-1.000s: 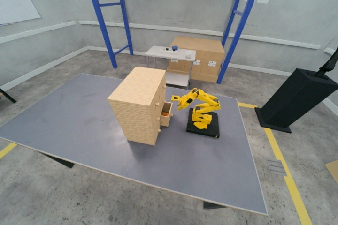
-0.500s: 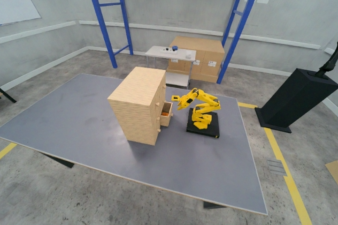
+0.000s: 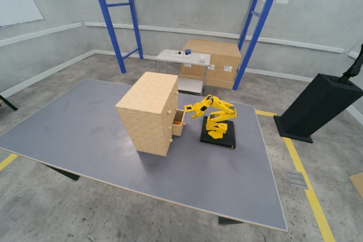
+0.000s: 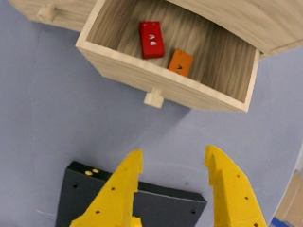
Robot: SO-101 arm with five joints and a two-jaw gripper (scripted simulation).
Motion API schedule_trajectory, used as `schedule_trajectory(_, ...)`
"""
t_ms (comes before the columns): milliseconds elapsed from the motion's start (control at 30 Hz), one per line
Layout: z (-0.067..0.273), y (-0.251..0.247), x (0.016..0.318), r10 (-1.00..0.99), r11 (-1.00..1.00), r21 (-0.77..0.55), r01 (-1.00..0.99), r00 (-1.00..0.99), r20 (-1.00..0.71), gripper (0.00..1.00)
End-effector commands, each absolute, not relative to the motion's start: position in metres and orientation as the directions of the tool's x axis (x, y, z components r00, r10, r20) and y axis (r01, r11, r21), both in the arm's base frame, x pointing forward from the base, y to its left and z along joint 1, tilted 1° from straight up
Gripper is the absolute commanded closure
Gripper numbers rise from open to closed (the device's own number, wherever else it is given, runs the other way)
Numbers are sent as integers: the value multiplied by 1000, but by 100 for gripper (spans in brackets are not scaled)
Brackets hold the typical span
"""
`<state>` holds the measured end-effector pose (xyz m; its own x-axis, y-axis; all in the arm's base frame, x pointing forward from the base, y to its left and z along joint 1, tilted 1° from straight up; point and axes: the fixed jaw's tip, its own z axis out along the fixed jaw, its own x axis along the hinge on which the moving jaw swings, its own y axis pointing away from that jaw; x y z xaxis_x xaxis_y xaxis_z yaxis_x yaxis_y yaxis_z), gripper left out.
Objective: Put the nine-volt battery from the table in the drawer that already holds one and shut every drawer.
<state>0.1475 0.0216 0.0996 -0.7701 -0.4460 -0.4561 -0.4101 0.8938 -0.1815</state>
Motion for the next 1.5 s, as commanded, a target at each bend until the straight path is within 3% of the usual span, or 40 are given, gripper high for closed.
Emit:
schedule_trajectory(0, 101, 23, 147, -505, 861, -206, -465, -740, -444, 79)
schedule_trajectory(467, 99, 23, 145, -771, 634, -342, -694, -533, -349, 79)
schedule_trajectory(1467, 98, 22, 143, -997, 34, -482, -875, 4, -78, 79)
